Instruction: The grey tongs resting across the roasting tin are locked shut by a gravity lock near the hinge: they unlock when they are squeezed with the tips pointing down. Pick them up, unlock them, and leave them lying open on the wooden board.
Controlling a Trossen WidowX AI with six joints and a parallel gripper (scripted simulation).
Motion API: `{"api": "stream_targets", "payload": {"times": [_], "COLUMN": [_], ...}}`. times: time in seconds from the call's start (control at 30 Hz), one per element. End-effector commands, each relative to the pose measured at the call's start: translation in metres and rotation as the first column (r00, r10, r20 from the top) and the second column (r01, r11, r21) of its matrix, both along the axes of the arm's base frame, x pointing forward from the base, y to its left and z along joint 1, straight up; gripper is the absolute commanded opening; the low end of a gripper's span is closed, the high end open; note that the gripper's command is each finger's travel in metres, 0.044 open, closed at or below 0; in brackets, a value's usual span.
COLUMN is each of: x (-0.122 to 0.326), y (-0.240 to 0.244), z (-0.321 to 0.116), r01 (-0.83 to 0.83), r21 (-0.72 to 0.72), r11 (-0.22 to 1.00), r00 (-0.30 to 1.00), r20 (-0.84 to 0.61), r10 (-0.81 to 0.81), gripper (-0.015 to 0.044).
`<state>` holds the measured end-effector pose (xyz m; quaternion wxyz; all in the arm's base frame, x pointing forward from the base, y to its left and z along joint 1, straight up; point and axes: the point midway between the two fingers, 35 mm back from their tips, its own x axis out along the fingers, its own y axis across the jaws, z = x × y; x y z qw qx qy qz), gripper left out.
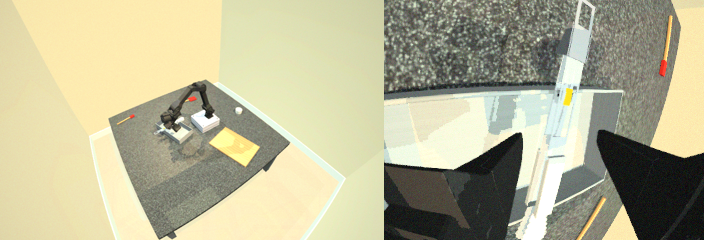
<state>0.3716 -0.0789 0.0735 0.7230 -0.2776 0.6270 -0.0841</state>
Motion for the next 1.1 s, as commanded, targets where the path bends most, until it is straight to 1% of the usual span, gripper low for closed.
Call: {"api": "stream_targets", "payload": {"times": [0.0, 0.43, 1.07], "x": [-0.004, -0.002, 0.005], "y": [-0.006, -0.011, -0.025], "z": [-0.004, -0.005, -0.031], "r01": [0.025, 0.028, 0.028], "r21": [-0.011, -0.009, -0.009], "r11": [1.0, 1.0, 1.0], "r00": [0.999, 0.999, 0.999], "r20": [-0.025, -0.025, -0.025], "r10": [-0.026, -0.029, -0.029], "gripper": [0.026, 0.026, 0.026]}}
